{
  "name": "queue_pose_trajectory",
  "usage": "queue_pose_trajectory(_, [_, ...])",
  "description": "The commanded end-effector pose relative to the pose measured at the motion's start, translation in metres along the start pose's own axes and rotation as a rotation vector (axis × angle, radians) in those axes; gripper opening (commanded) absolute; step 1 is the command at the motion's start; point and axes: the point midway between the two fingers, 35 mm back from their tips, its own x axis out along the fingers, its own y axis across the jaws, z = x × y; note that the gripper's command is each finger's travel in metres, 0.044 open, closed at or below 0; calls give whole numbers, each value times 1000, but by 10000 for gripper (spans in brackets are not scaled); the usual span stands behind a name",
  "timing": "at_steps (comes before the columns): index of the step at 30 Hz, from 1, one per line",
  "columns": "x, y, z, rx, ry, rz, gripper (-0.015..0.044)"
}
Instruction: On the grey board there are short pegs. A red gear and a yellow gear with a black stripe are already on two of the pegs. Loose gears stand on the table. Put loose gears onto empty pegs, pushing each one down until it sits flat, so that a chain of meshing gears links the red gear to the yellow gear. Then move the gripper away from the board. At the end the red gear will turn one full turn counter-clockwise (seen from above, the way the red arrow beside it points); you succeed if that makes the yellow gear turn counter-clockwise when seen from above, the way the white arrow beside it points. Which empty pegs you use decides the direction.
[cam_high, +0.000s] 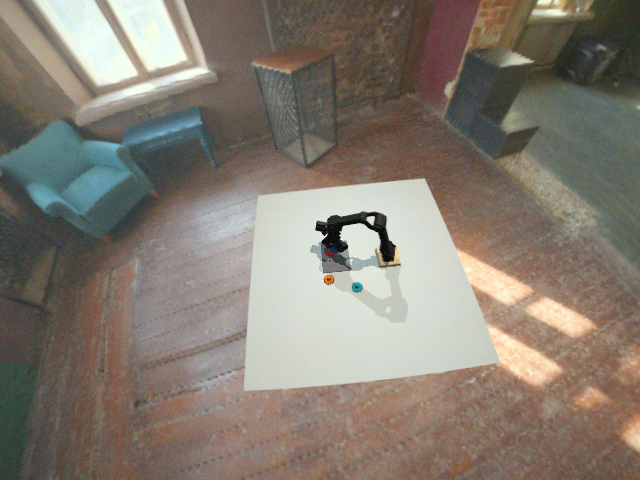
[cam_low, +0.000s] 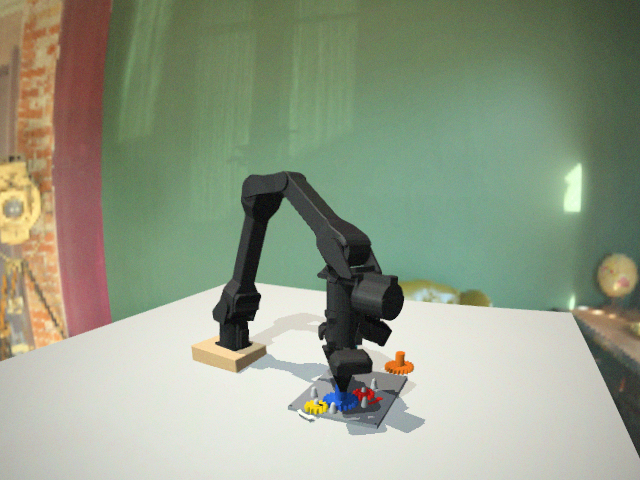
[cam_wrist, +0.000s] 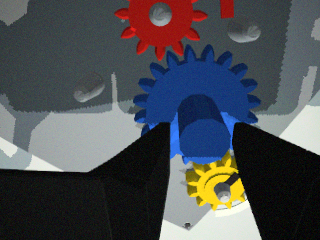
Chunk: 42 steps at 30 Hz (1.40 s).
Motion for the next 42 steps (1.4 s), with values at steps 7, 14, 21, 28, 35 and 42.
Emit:
queue_pose_trajectory(7, [-41, -1, 0, 59, 1, -2, 140])
queue_pose_trajectory(14, [-79, 2, -2, 54, 0, -1, 245])
queue_pose_trajectory(21, [-91, 4, -3, 54, 0, -1, 429])
queue_pose_trajectory(28, [-91, 4, -3, 54, 0, -1, 440])
queue_pose_trajectory(35, [-91, 4, -3, 54, 0, -1, 440])
queue_pose_trajectory(42, [-91, 4, -3, 54, 0, -1, 440])
